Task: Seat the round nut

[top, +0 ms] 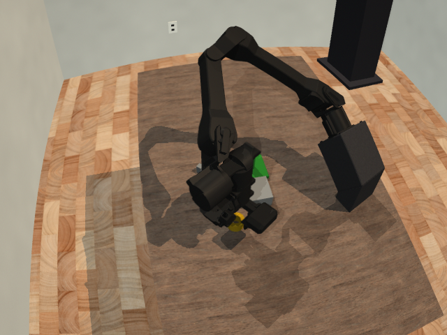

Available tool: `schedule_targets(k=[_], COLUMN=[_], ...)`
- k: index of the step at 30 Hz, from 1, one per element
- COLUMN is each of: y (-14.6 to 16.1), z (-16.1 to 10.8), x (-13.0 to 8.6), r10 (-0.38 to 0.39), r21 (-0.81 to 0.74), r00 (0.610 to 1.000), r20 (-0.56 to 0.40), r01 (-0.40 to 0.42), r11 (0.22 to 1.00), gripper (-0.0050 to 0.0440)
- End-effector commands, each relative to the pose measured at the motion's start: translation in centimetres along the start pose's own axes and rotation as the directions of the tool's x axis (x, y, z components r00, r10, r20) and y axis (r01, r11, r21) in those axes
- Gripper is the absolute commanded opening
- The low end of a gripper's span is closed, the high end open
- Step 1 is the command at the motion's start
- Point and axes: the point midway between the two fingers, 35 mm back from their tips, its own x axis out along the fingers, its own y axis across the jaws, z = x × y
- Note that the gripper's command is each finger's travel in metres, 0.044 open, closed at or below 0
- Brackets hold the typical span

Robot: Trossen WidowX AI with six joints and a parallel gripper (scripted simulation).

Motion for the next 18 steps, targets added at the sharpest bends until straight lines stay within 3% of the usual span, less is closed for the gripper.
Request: schedule_targets(k=[1, 8, 11, 18], y=[-0.14, -0.15, -0.15, -0.15], z=[0.00, -0.01, -0.01, -0.01], x=[0.77, 1.30, 1.30, 1.30], r10=[-0.005, -0.006, -0.006, -0.006], r21=[-0.003, -0.003, -0.003, -0.003], r00=[1.000, 1.000, 1.000, 1.000], r20=[0.007, 0.006, 0.006, 0.006], r01=[0.005, 0.006, 0.006, 0.006], r11=[1.000, 1.000, 1.000, 1.000], gripper=[0.0320, 0.0320, 0.0248, 0.0208])
